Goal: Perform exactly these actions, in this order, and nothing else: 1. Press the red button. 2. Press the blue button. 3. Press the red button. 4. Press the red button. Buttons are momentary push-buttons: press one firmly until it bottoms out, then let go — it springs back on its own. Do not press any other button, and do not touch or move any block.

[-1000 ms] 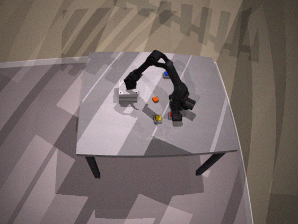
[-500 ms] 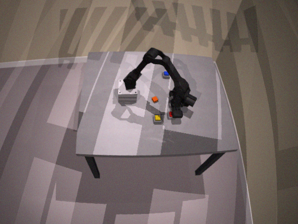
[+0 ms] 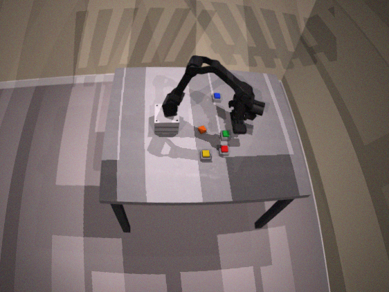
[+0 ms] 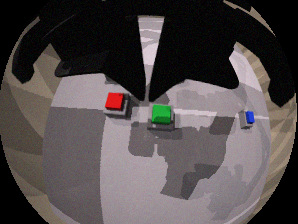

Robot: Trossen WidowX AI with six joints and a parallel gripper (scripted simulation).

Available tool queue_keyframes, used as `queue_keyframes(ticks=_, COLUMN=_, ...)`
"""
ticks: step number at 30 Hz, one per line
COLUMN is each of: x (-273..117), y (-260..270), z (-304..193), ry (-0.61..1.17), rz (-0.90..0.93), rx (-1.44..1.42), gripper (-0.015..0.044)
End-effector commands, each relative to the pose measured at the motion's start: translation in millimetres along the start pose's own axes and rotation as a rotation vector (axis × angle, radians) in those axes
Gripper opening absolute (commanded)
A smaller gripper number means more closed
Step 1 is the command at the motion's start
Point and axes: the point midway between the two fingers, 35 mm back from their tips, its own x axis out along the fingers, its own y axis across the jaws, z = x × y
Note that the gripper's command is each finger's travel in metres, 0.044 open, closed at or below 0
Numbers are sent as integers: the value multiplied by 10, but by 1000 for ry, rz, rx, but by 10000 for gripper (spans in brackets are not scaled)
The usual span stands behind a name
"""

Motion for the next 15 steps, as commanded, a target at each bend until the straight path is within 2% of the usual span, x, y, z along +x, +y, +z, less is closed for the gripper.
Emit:
queue_keyframes(ticks=1, x=-19, y=592, z=138, ry=-3, rz=11, rx=-9, gripper=20)
queue_keyframes(ticks=8, x=-42, y=1751, z=112, ry=-3, rz=25, rx=-9, gripper=20)
queue_keyframes(ticks=15, x=-64, y=2806, z=-293, ry=6, rz=38, rx=-9, gripper=20)
